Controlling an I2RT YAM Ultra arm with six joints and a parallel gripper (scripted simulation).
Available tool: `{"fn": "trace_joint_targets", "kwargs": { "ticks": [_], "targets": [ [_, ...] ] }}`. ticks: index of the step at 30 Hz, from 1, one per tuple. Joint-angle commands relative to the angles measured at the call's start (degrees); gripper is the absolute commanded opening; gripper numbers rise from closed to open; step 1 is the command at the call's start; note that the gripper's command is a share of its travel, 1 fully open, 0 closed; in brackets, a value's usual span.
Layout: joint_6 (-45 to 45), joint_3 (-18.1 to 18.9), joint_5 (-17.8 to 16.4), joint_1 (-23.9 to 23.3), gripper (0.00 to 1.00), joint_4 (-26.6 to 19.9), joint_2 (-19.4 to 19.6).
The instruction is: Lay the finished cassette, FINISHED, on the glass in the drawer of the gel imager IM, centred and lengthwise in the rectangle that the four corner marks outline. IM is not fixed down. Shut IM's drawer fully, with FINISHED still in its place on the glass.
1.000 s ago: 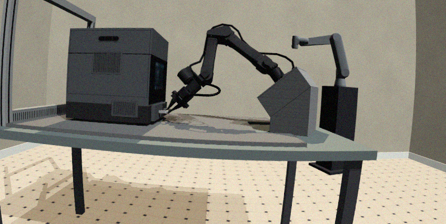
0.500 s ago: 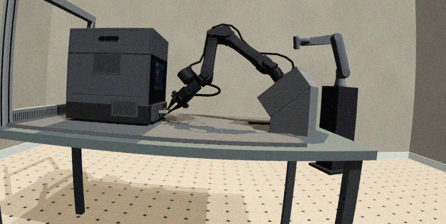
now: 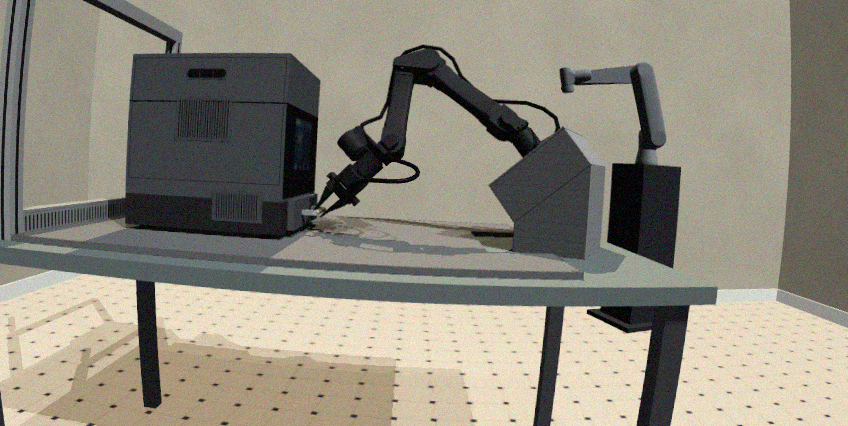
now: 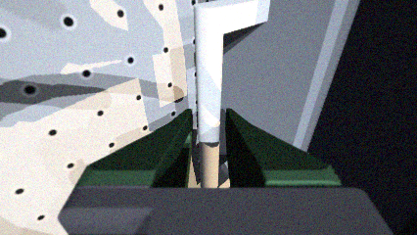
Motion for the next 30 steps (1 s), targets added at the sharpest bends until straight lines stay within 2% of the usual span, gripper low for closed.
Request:
{"fn": "trace_joint_targets", "kwargs": {
  "ticks": [1,2,18,19,30],
  "targets": [
    [0.0,-1.5,0.0,0.5,0.35,1.3,-1.8],
    [0.1,-0.4,-0.1,0.4,0.35,0.6,-0.9],
    [0.1,-0.4,-0.1,0.4,0.35,0.6,-0.8],
    [0.0,-1.8,-0.1,0.7,0.35,1.3,-2.1],
    [0.3,-4.5,0.5,1.4,0.35,1.7,-4.4]
  ]
}}
